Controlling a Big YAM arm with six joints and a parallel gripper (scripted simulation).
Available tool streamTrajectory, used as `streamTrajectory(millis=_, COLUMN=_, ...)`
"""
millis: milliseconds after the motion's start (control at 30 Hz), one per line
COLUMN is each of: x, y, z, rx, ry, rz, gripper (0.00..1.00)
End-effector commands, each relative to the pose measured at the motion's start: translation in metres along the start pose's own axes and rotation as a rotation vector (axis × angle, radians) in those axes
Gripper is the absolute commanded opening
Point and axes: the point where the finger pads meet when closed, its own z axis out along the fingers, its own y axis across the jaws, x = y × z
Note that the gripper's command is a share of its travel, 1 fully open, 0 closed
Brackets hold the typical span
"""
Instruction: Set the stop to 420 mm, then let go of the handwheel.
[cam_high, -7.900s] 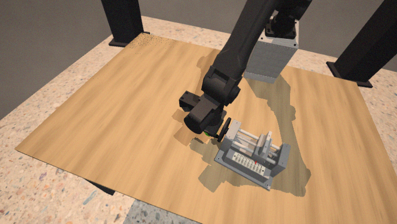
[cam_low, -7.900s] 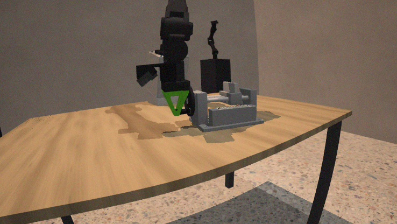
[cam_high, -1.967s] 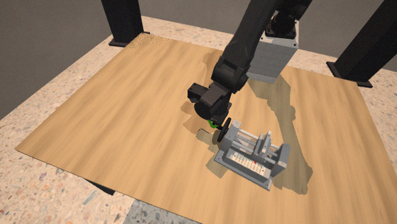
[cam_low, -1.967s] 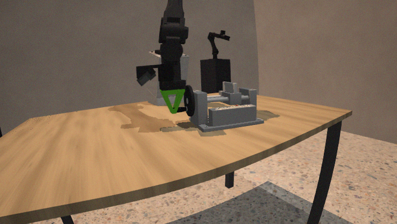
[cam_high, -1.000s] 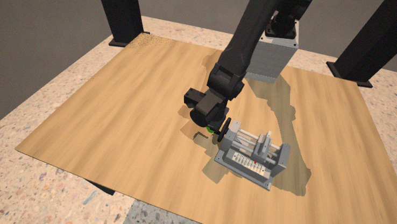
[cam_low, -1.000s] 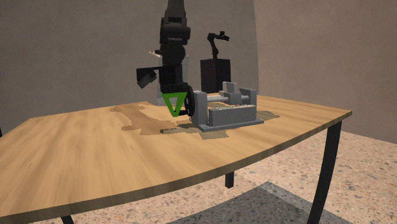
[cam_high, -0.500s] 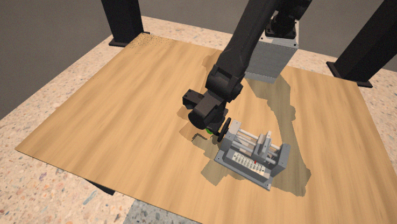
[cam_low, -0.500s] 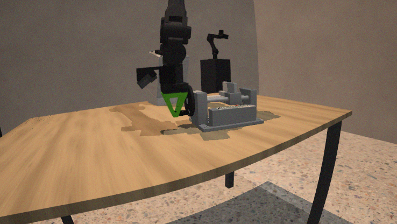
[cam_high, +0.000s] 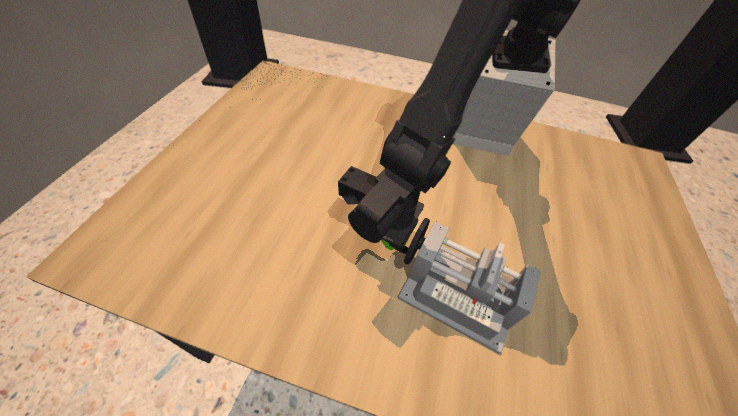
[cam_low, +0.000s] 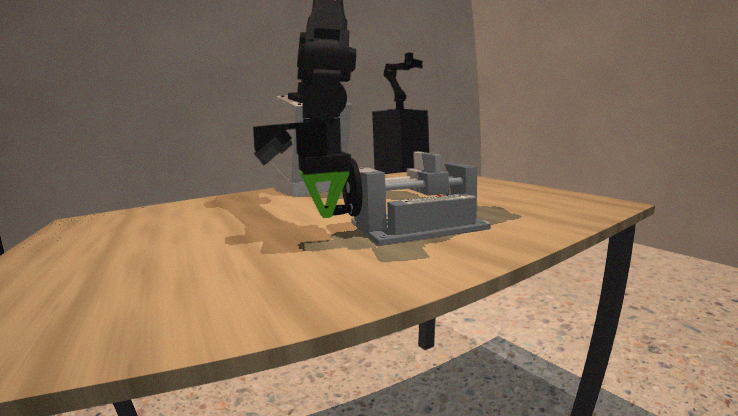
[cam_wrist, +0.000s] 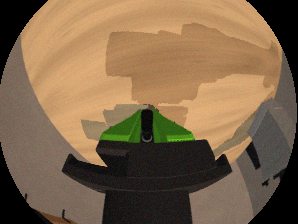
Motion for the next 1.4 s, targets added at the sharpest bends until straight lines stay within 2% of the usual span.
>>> streamTrajectory(millis=0, x=0.006, y=0.041, z=-0.015, rx=-0.065, ry=-0.005, rz=-0.006, gripper=0.06)
streamTrajectory(millis=367, x=0.006, y=0.056, z=-0.021, rx=-0.094, ry=-0.008, rz=-0.009, gripper=0.06)
streamTrajectory(millis=467, x=0.006, y=0.059, z=-0.029, rx=-0.103, ry=-0.009, rz=-0.010, gripper=0.06)
streamTrajectory(millis=533, x=0.007, y=0.057, z=-0.033, rx=-0.090, ry=-0.007, rz=-0.009, gripper=0.06)
streamTrajectory(millis=867, x=0.006, y=0.063, z=-0.040, rx=-0.101, ry=-0.008, rz=-0.010, gripper=0.06)
streamTrajectory(millis=1367, x=0.007, y=0.070, z=-0.052, rx=-0.093, ry=-0.008, rz=-0.009, gripper=0.06)
